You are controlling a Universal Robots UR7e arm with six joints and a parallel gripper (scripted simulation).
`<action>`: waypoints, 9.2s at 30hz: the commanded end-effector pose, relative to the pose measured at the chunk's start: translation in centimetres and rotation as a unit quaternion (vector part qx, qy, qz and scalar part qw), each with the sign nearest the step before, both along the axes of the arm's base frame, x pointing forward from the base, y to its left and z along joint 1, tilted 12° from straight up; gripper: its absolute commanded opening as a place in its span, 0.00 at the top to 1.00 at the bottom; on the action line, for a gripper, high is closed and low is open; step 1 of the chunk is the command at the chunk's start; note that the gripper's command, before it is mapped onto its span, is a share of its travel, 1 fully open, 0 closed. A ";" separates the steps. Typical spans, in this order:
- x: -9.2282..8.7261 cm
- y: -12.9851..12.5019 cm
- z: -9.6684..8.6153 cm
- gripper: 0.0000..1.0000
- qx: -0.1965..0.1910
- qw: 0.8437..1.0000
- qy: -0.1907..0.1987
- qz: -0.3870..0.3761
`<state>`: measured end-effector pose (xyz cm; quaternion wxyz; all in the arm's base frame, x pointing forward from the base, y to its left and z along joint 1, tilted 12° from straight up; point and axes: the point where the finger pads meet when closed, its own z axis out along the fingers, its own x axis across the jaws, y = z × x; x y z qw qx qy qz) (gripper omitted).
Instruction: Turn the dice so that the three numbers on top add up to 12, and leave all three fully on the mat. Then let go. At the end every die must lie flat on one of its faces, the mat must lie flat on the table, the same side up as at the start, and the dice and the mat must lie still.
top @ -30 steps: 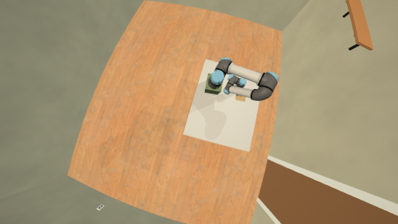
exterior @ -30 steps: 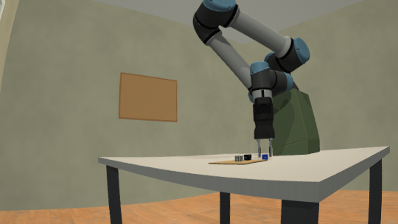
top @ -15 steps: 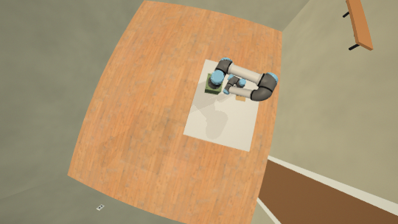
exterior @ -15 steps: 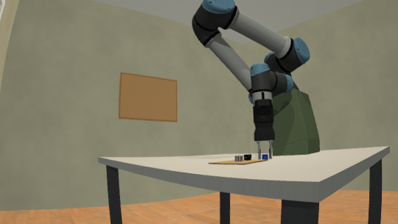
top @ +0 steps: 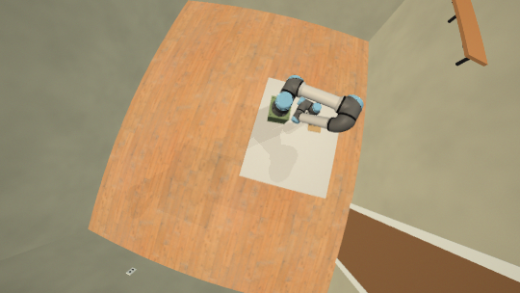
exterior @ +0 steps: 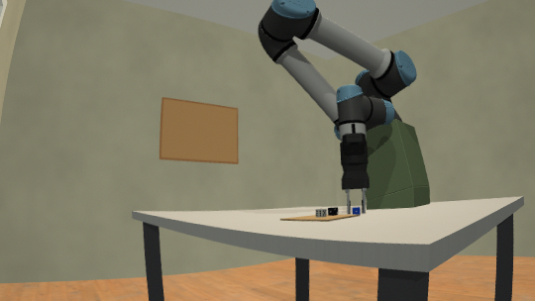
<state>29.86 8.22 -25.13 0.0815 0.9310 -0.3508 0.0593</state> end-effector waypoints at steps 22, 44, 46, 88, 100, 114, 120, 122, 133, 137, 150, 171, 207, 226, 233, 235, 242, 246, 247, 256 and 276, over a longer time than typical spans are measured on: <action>0.0 0.0 0.0 0.60 0.000 1.000 0.000 0.000; 0.0 0.0 0.0 0.60 0.000 1.000 0.000 0.000; 0.0 0.0 0.0 0.60 0.000 1.000 0.000 0.000; -0.4 1.5 7.5 0.60 0.000 1.000 0.000 0.000; -0.5 1.9 9.4 0.60 0.000 1.000 0.000 0.000; -0.5 1.9 9.8 0.60 0.000 1.000 0.000 0.000; -0.5 1.9 9.8 0.60 0.000 1.000 0.000 0.000; -0.5 1.9 9.8 0.60 0.000 1.000 -0.001 0.000; -0.3 2.0 9.8 0.60 0.001 1.000 -0.003 -0.014; -0.2 2.1 9.7 0.60 0.001 1.000 -0.005 -0.021; 1.0 2.7 9.3 0.60 0.007 0.994 -0.022 -0.110; 3.4 4.2 8.4 0.60 0.019 0.944 -0.063 -0.323; 6.3 8.8 7.2 0.60 0.040 0.687 -0.139 -0.712; 6.6 11.8 6.9 0.60 0.046 0.514 -0.165 -0.841; 6.5 12.9 6.8 0.60 0.048 0.455 -0.172 -0.872; 6.5 13.2 6.8 0.60 0.048 0.442 -0.173 -0.879; 6.5 13.6 6.8 0.60 0.049 0.417 -0.176 -0.890; 6.4 13.9 6.8 0.60 0.049 0.404 -0.177 -0.896; 6.4 13.9 6.8 0.60 0.049 0.402 -0.177 -0.897; 6.4 14.0 6.8 0.60 0.050 0.394 -0.178 -0.900; 6.4 13.9 6.7 0.60 0.075 0.392 -0.095 -0.912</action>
